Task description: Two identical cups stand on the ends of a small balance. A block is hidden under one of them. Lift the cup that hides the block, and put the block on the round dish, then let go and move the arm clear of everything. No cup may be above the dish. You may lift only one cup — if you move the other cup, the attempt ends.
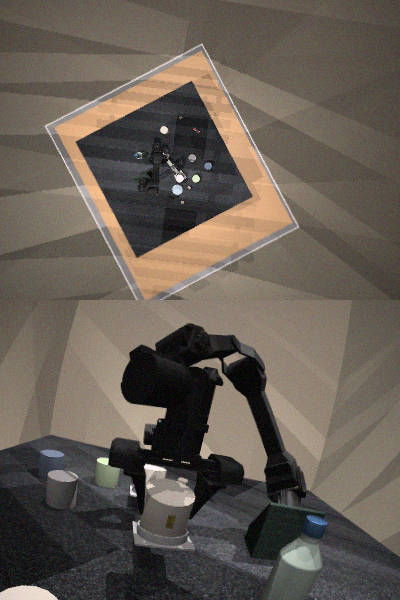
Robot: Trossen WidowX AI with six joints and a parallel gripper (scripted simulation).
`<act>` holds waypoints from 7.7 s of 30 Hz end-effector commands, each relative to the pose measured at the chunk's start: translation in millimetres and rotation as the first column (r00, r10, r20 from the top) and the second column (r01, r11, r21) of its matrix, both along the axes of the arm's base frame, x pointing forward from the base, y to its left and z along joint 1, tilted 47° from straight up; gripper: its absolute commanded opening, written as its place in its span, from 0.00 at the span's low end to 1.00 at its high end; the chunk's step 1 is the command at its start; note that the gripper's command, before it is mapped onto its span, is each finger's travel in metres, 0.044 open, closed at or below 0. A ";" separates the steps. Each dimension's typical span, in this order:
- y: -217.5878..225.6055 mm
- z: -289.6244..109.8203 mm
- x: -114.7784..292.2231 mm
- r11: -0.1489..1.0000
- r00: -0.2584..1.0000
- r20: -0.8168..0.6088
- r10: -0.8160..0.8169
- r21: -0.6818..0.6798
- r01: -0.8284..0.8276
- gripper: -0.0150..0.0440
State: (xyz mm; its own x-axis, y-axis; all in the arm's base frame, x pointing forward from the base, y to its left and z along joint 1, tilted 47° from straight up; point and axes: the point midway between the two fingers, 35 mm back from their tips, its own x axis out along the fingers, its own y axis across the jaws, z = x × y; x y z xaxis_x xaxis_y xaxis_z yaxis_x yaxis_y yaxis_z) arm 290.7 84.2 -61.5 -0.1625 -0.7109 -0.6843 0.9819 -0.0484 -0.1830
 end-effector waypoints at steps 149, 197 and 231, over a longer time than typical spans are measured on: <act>46.1 -122.0 -48.2 1.000 1.000 0.016 -0.003 0.026 0.003 0.25; 48.3 -32.2 -14.6 0.999 0.998 0.052 -0.039 0.019 0.038 0.73; -10.1 5.1 -2.7 0.997 0.993 0.088 -0.075 0.003 0.075 0.69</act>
State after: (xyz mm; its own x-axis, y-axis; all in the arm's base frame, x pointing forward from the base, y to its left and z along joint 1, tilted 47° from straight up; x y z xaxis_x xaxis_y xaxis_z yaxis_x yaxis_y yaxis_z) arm 290.2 80.8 -51.3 -0.1503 -0.6947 -0.7034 0.9883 -0.1234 -0.0893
